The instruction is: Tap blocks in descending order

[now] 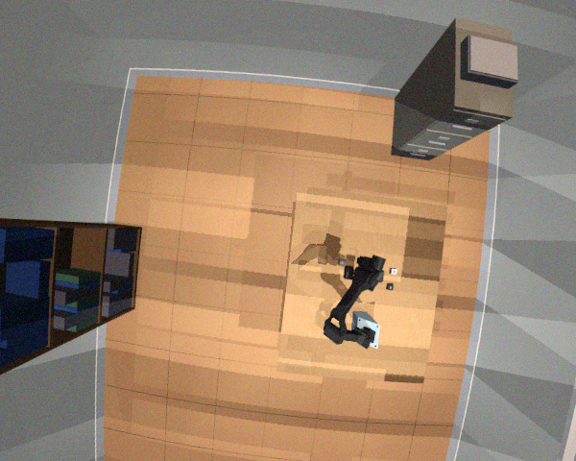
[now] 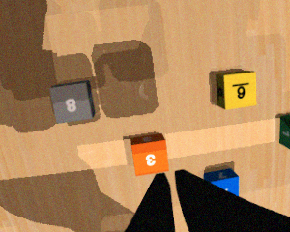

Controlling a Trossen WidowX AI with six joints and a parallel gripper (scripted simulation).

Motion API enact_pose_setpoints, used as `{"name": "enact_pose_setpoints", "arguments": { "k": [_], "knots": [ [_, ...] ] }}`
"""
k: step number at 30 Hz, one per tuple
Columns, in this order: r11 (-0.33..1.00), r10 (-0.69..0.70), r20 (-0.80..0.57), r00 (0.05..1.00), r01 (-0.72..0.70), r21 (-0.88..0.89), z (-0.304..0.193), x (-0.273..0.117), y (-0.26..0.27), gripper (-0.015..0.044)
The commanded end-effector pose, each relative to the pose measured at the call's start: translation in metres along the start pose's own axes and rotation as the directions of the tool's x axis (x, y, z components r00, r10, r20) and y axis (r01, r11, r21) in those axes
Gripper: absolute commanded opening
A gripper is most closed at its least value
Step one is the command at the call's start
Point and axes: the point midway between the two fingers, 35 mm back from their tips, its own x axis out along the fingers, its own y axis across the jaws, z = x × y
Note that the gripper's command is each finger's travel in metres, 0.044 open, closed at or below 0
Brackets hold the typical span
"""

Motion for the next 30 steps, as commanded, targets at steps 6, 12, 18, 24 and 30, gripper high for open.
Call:
{"name": "enact_pose_setpoints", "arguments": {
  "k": [6,12,18,24,30],
  "knots": [
    [1.000,0.015,-0.014,1.000,-0.015,0.010,-0.082,0.006,-0.071,0.0020],
    [1.000,0.015,-0.014,1.000,-0.015,0.010,-0.082,0.006,-0.071,0.0020],
    [1.000,0.015,-0.013,1.000,-0.014,0.011,-0.082,0.077,-0.070,0.0020],
    [1.000,0.018,-0.014,1.000,-0.018,0.010,-0.084,0.087,-0.069,0.0020],
    [1.000,0.018,-0.014,1.000,-0.018,0.010,-0.084,0.091,-0.069,0.0020]
  ]
}}
